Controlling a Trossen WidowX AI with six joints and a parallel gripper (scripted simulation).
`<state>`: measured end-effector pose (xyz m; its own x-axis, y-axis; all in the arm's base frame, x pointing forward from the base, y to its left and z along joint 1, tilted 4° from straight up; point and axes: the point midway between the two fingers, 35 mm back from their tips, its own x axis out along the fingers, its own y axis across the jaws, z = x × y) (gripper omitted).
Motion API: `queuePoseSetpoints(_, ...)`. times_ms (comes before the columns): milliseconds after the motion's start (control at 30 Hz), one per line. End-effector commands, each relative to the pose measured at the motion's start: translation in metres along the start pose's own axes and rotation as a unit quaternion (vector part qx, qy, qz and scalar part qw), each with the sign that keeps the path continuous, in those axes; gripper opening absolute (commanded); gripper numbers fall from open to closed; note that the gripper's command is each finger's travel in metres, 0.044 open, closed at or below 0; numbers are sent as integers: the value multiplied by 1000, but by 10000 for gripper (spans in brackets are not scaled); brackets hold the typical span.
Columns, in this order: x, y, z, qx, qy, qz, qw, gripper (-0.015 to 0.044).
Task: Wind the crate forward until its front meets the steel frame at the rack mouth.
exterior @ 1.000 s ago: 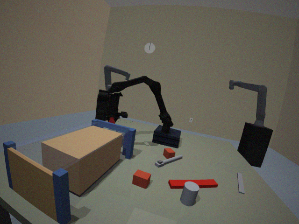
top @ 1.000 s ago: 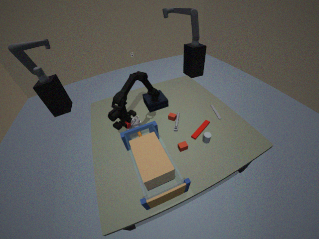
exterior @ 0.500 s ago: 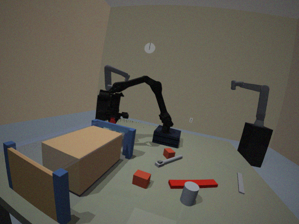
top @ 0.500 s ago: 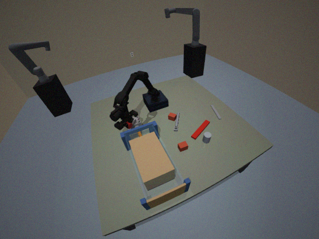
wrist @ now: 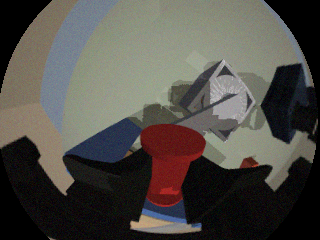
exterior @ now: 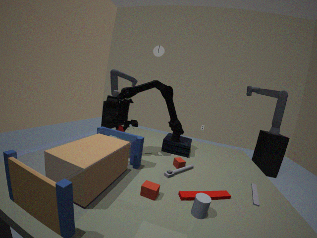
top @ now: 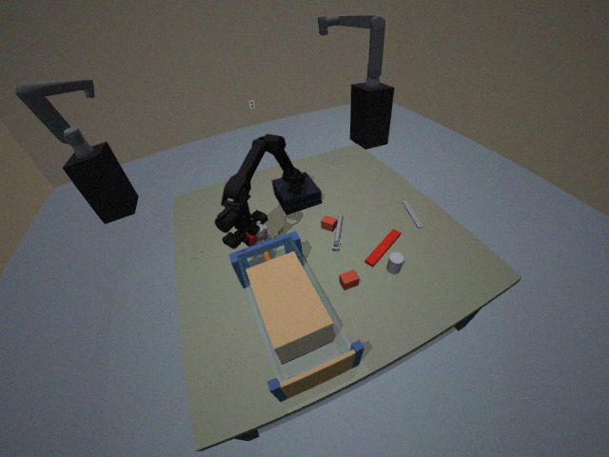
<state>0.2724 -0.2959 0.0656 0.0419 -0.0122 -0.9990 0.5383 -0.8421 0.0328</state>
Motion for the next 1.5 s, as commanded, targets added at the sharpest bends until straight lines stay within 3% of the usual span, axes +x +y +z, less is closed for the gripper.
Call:
queuePoseSetpoints(0,-1,-14,-20,-11,16,-14,1000,0)
queuePoseSetpoints(1467,-2,-54,-44,-11,17,-16,1000,0)
